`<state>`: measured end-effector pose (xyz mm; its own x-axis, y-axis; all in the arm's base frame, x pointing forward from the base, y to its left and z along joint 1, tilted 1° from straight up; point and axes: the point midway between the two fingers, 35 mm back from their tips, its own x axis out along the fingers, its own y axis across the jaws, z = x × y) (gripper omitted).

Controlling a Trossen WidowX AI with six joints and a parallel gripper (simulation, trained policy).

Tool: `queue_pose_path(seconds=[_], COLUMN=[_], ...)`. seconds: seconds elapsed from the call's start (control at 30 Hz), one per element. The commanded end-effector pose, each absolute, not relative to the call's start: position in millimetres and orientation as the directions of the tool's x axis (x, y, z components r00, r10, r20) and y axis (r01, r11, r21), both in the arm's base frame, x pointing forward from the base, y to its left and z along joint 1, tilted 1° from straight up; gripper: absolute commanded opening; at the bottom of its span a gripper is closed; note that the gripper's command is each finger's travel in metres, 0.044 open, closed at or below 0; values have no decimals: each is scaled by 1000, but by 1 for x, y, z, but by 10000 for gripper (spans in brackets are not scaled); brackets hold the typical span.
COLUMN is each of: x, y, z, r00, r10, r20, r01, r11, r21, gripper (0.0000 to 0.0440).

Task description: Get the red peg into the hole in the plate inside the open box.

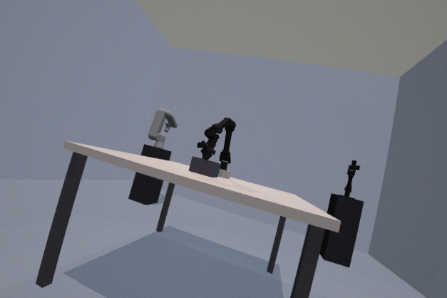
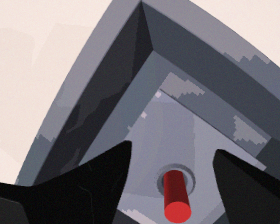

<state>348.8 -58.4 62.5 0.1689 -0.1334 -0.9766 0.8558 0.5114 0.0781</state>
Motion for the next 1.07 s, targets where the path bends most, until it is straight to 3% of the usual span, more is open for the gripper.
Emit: queue_pose_path(seconds=[0.0, 0.2, 1.03], x=[359, 376, 408], y=[-63, -74, -104], z=[63, 68, 90], r00=[175, 207, 311], r10=[-133, -148, -212], r20=[-976, -967, -927], r01=[850, 845, 843], r11=[520, 526, 512], r21=[82, 101, 166], gripper=[303, 440, 440])
